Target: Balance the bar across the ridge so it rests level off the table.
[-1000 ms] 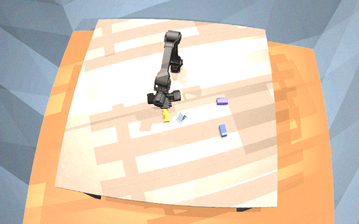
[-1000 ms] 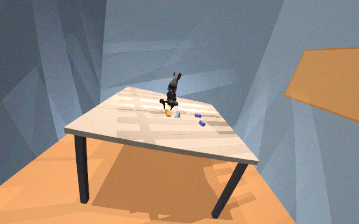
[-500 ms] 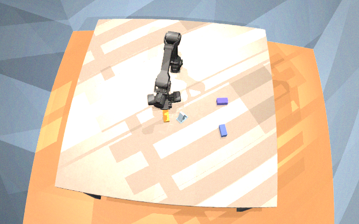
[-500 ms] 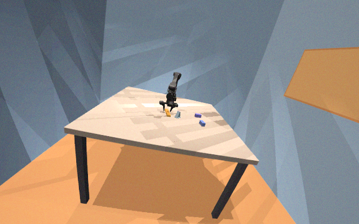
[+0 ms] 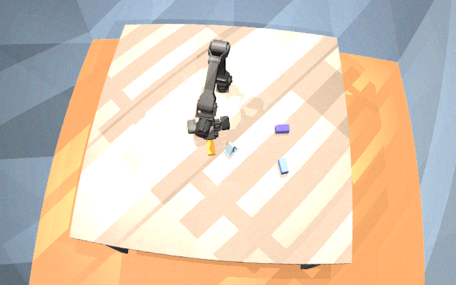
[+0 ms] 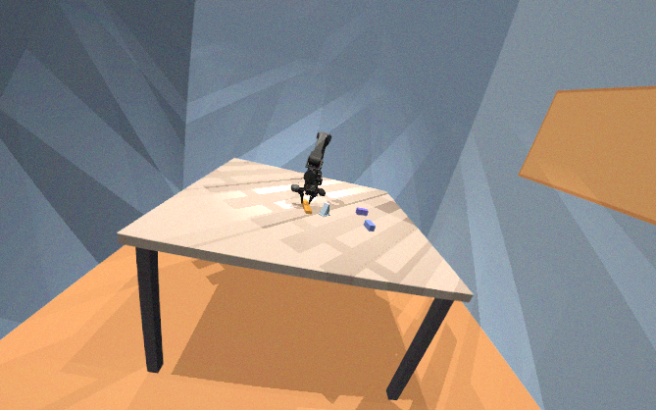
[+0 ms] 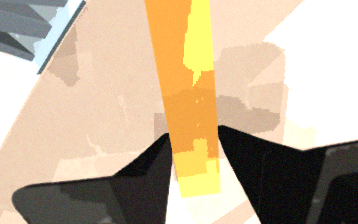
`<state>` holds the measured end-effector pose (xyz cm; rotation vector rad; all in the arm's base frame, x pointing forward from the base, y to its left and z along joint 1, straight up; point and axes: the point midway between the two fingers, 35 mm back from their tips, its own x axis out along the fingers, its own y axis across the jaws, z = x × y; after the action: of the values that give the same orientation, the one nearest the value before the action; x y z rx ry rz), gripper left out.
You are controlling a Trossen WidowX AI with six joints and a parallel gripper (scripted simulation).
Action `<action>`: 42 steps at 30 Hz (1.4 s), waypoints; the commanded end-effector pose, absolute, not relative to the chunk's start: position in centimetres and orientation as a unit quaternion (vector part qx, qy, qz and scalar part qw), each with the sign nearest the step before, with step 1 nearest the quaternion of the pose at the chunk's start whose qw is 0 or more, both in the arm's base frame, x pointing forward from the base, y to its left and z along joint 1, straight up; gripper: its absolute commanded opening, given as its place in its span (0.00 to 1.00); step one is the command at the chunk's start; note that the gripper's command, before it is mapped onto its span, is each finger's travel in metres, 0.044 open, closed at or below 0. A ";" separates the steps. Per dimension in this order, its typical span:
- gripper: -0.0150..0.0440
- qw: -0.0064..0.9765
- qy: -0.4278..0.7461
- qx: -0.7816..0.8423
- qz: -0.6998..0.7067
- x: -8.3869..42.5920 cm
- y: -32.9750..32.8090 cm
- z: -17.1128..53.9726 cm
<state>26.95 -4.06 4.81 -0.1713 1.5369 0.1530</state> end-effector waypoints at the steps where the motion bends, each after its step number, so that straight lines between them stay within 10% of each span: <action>1: 0.49 0.713 0.693 -0.077 0.069 26.9 -4.1 4.8; 10: 0.25 0.713 0.693 -0.077 0.069 27.1 -4.1 5.4; 42: 0.25 0.714 0.693 -0.075 0.069 27.2 -4.0 13.5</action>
<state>27.24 -4.10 12.76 -0.1705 1.5394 0.1540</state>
